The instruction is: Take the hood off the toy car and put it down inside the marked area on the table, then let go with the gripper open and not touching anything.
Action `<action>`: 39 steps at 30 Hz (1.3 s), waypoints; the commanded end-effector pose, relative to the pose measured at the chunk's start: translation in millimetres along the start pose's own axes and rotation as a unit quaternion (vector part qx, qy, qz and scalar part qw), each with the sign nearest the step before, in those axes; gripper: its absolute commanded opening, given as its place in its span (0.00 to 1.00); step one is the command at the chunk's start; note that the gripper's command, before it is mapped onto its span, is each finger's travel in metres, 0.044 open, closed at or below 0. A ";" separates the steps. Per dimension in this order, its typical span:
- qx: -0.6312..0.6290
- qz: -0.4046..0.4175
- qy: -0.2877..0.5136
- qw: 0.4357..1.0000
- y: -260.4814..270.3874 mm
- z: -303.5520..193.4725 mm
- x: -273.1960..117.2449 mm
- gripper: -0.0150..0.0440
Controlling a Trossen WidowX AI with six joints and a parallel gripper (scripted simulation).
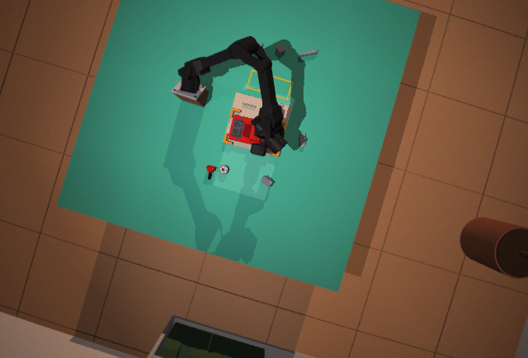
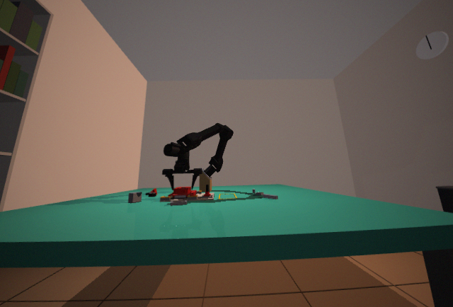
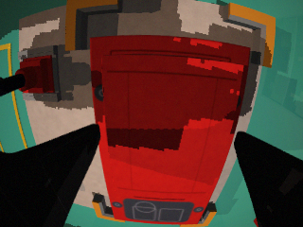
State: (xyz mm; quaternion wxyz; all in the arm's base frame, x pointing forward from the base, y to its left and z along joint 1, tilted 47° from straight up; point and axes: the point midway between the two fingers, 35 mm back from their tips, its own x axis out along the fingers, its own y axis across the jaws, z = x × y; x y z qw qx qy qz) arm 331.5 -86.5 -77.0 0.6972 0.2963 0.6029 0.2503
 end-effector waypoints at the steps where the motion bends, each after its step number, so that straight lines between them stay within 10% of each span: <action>1: 0.004 0.002 0.001 1.000 0.8 -1.2 3.6 1.00; 21: 0.000 0.000 0.000 1.000 0.1 -0.1 3.9 0.75; 32: 0.000 0.000 0.000 1.000 0.0 0.1 -1.5 0.26; 39: 0.000 0.000 0.000 1.000 -0.1 0.1 -6.0 0.25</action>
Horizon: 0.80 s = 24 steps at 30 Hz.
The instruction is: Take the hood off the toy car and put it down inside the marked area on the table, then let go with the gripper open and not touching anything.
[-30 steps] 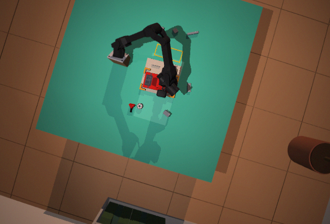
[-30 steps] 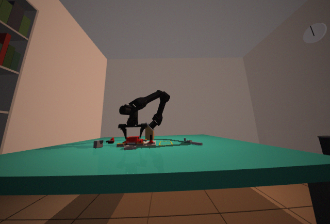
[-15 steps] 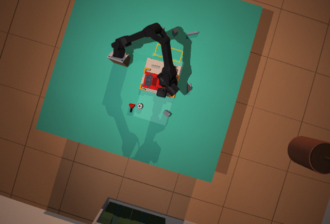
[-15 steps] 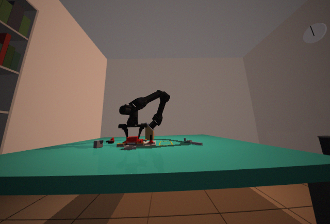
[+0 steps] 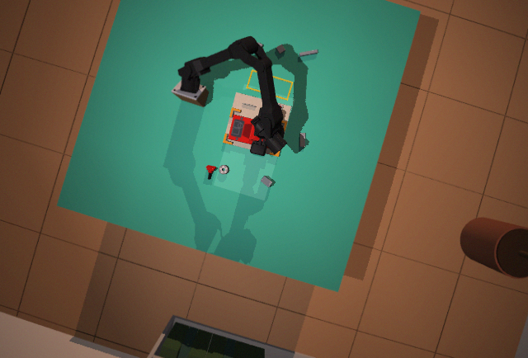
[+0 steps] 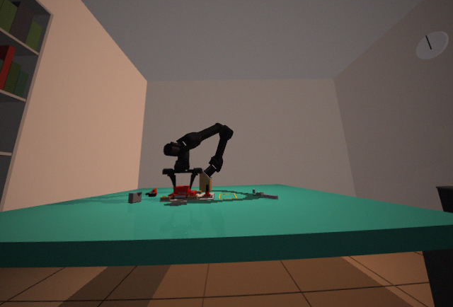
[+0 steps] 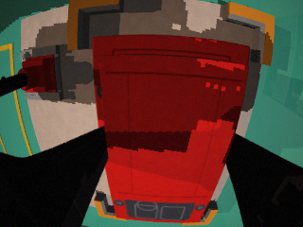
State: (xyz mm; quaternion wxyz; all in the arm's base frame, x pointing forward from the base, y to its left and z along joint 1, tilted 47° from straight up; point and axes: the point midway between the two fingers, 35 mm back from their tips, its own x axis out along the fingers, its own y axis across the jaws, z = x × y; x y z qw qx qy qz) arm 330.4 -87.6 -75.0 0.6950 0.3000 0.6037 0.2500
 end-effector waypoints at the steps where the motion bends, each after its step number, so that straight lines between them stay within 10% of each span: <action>1: -0.003 -0.002 -0.001 1.000 -0.8 0.9 -4.4 0.25; 24: -0.002 -0.002 -0.001 1.000 -0.7 0.6 -19.4 0.25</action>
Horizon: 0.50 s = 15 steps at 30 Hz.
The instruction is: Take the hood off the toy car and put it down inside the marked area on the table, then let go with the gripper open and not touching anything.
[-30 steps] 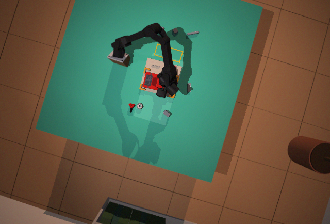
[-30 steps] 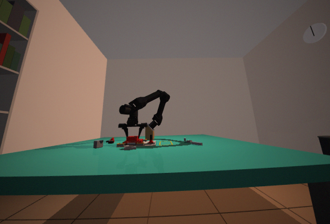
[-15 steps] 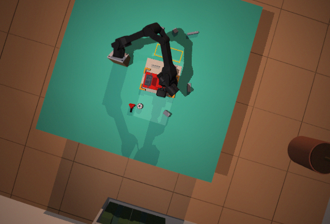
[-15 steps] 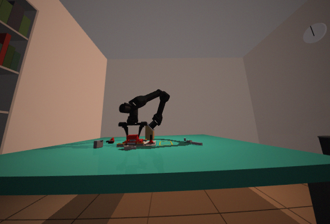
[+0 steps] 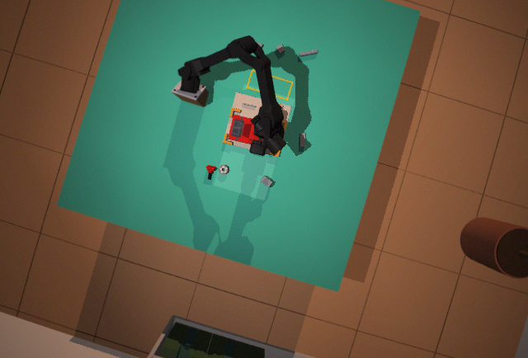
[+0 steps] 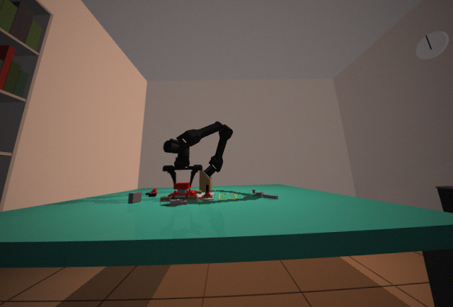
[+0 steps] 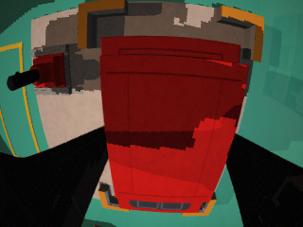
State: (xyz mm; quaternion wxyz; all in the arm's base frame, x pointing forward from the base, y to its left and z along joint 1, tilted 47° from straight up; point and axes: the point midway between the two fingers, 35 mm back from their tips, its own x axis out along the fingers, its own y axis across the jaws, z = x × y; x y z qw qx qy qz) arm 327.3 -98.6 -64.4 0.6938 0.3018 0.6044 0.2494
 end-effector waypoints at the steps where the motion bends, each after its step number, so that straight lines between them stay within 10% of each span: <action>1: -0.005 -0.003 -0.001 1.000 -0.7 1.4 -4.5 0.25; 15: -0.004 -0.003 -0.001 1.000 -0.9 1.3 -48.1 0.25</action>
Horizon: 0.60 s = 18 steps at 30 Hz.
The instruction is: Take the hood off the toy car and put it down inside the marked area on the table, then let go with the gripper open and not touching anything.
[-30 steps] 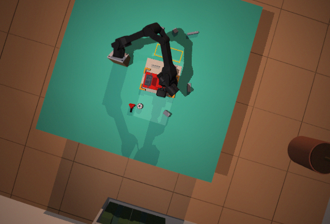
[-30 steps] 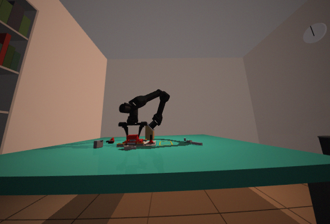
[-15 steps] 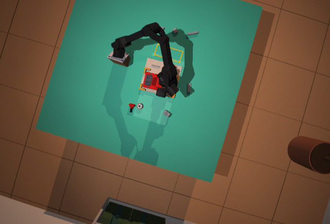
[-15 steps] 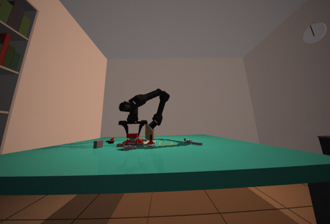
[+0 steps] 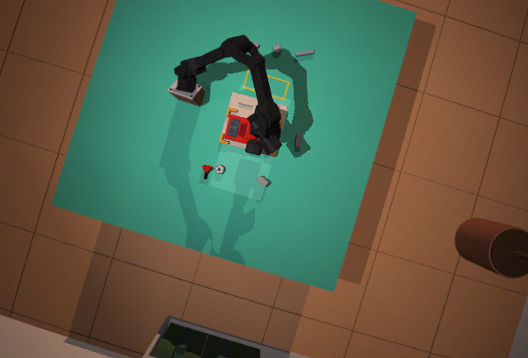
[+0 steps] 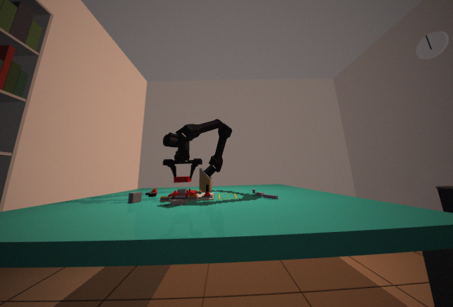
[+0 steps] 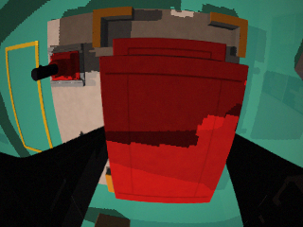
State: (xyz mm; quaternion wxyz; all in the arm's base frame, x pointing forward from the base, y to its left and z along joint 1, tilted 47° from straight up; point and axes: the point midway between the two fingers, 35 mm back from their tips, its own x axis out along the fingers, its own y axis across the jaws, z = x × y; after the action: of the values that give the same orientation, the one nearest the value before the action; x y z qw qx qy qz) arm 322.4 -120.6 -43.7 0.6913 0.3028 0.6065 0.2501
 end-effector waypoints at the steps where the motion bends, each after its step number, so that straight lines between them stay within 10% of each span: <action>1: -0.006 -0.005 -0.004 1.000 -0.3 1.6 -19.9 0.25; 18: 0.014 -0.010 -0.001 1.000 40.5 7.5 -16.9 0.25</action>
State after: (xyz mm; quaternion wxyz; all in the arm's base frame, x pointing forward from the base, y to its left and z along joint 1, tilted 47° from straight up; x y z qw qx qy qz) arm 327.2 -115.0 -13.2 0.6919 0.3039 0.6111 0.2355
